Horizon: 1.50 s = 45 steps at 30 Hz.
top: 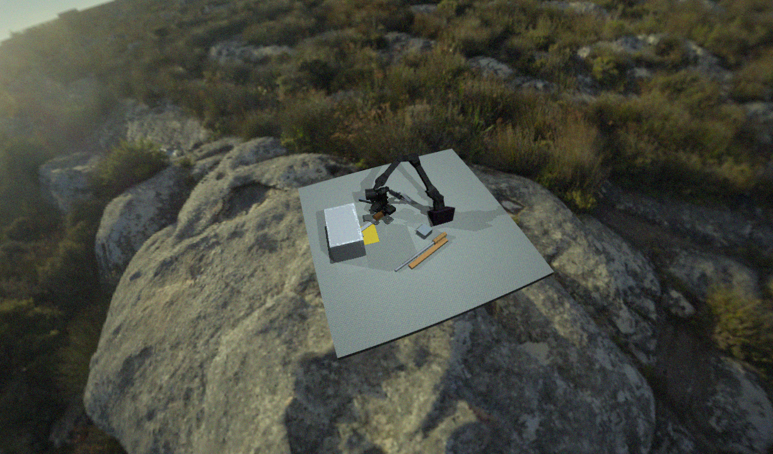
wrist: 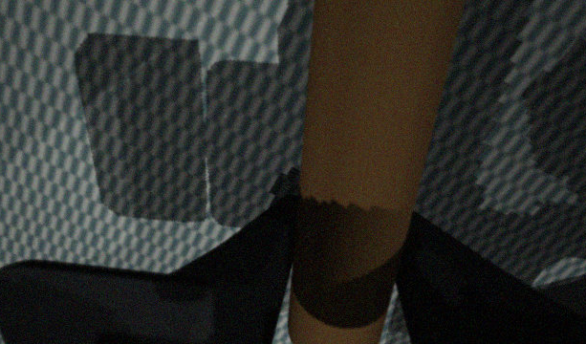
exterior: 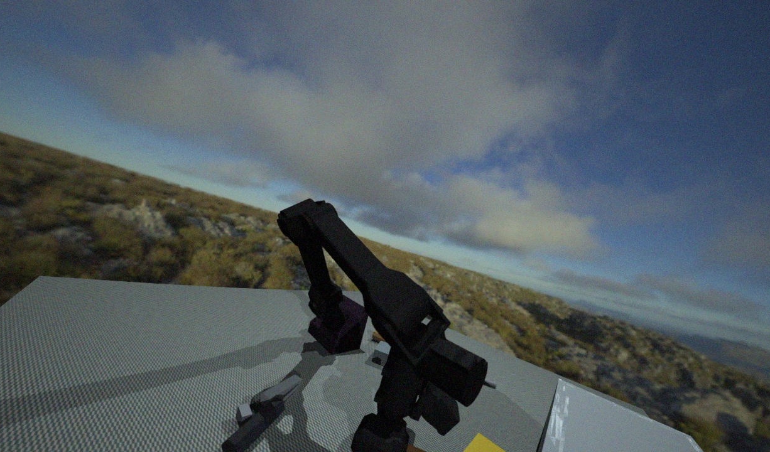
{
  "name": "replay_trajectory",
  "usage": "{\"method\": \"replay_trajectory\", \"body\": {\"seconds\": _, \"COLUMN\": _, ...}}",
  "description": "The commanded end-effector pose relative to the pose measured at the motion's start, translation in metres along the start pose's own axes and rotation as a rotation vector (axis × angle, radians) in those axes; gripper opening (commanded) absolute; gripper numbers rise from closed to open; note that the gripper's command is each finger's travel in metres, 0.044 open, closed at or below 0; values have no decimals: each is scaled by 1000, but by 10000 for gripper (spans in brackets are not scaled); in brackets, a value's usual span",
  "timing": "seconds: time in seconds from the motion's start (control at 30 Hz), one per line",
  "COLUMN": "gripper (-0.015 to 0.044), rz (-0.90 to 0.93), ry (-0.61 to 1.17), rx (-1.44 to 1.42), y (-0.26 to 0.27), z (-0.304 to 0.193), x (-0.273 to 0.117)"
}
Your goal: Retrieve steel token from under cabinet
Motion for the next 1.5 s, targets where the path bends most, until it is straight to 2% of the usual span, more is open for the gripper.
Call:
{"method": "replay_trajectory", "body": {"seconds": 0.0, "gripper": 0, "rz": 10, "ry": -1, "rx": -7, "y": 8, "z": 0, "x": 1}}
{"method": "replay_trajectory", "body": {"seconds": 1.47, "gripper": 0, "rz": 12, "ry": -1, "rx": -7, "y": 30, "z": -4, "x": 1}}
Point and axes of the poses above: the point midway between the two fingers, 35 mm back from their tips, its own x axis out along the fingers, its own y axis across the jaws, z = x × y, the point moved 4 cm from there along -x, back along the fingers, and after that the axes turned 6 degrees about -x, right-handed, at the moved point
